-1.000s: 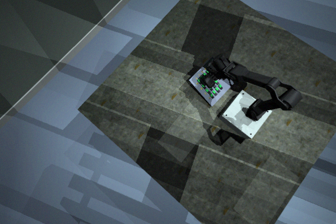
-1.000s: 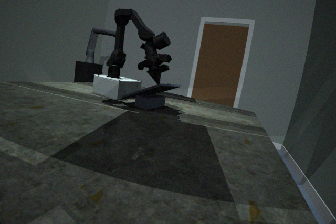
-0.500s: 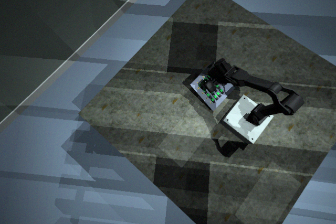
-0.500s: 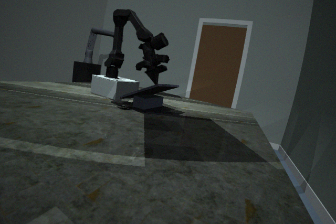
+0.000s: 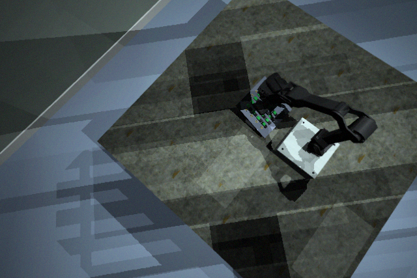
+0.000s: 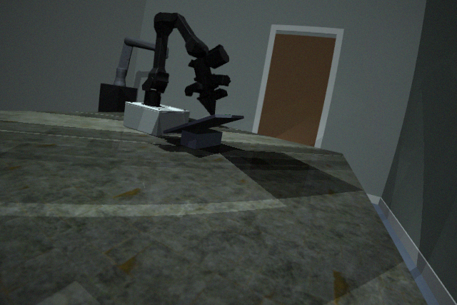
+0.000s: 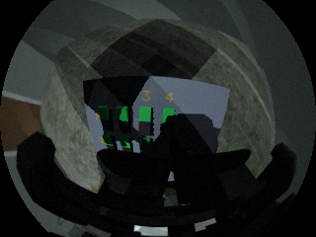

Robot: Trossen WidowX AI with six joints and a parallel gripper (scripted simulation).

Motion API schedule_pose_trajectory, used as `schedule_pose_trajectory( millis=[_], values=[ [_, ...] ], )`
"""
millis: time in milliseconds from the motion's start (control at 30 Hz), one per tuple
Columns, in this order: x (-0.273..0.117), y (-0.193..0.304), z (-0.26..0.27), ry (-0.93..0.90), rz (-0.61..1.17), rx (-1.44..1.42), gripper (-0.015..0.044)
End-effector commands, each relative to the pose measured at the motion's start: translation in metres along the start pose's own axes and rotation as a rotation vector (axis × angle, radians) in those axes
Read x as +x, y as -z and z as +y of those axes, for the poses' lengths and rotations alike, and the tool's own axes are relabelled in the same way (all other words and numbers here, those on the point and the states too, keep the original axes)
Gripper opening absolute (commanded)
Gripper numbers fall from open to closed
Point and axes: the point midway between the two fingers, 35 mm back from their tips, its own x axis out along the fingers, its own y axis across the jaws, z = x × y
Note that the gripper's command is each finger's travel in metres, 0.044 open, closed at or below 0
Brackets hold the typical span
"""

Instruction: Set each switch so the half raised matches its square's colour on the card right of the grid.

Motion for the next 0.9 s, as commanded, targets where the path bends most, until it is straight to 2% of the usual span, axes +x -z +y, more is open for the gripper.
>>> schedule_pose_trajectory(
  millis=[0,867],
  values=[
    [0.0018,0.0017,0.0008,-0.005,0.004,-0.004,0.0000],
    [0.0052,0.0018,0.0008,-0.005,0.004,-0.004,0.0000]
  ],
)
